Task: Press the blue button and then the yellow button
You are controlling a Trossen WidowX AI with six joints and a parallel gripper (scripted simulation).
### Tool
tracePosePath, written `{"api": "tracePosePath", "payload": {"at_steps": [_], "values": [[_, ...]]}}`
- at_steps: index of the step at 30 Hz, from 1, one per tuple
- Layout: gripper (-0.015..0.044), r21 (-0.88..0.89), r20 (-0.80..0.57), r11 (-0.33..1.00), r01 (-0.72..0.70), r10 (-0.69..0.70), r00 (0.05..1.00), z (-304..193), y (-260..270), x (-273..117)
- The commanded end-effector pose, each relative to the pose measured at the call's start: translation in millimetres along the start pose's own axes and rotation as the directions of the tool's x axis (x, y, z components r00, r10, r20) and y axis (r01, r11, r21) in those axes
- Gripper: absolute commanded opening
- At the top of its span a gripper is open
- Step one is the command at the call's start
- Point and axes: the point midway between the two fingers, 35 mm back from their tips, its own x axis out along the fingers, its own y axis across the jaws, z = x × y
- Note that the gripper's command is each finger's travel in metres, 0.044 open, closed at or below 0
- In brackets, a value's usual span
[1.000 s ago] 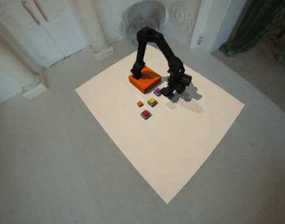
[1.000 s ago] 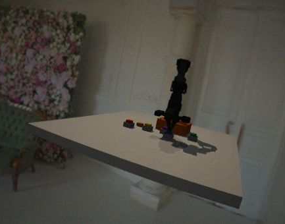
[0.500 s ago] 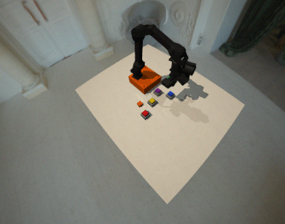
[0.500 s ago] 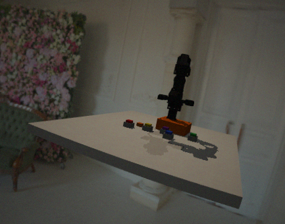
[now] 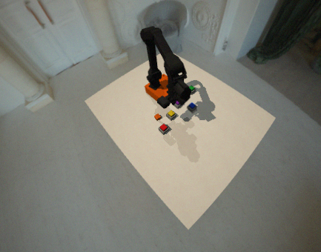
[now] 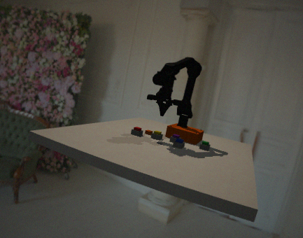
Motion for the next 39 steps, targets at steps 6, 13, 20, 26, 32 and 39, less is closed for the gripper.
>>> {"api": "tracePosePath", "payload": {"at_steps": [6, 13, 20, 26, 32, 39], "values": [[0.002, -0.018, -0.004, 1.0, -0.002, 0.002, 1.0, -8.0, -8.6, 53.3], [0.002, -0.018, -0.004, 1.0, -0.002, 0.002, 1.0, -9.0, -8.3, 65.5], [0.002, -0.018, -0.004, 1.0, -0.002, 0.002, 1.0, -8.7, -8.4, 76.8], [0.002, -0.018, -0.004, 1.0, -0.002, 0.002, 1.0, -8.9, -8.3, 86.4], [0.002, -0.018, -0.004, 1.0, -0.002, 0.002, 1.0, -9.4, -8.2, 95.5], [0.002, -0.018, -0.004, 1.0, -0.002, 0.002, 1.0, -9.5, -8.1, 96.5]]}}
